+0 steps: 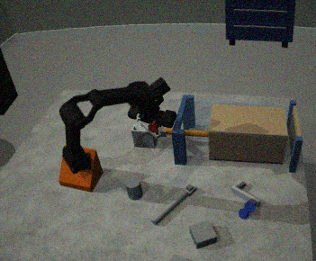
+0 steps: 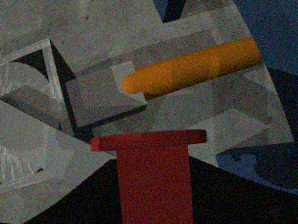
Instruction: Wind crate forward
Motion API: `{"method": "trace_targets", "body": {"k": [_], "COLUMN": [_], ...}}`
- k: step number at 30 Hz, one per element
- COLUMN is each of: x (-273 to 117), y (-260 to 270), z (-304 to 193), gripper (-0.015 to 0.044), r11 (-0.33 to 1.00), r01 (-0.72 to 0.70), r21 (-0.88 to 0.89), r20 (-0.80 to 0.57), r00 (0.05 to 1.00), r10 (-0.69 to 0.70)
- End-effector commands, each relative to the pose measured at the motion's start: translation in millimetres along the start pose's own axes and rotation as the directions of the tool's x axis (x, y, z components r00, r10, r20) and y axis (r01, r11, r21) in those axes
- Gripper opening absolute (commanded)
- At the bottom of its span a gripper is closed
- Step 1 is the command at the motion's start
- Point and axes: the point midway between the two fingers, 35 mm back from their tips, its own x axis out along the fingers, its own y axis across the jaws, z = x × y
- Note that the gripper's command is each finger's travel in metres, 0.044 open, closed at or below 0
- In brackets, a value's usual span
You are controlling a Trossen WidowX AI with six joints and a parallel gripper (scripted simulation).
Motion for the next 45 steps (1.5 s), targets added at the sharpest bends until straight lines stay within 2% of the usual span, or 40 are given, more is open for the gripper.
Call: {"method": "trace_targets", "body": {"k": [1, 45], "x": [5, 26], "y": [-3, -10], "z": [6, 53], "gripper": [0.0000, 0.0000], "r11": [1.000, 1.000], "r01": [0.008, 0.009], "r21": [-0.005, -0.004], "r20": [0.001, 0.004], "r00": [1.000, 1.000], "r10": [-0.008, -0.009]}}
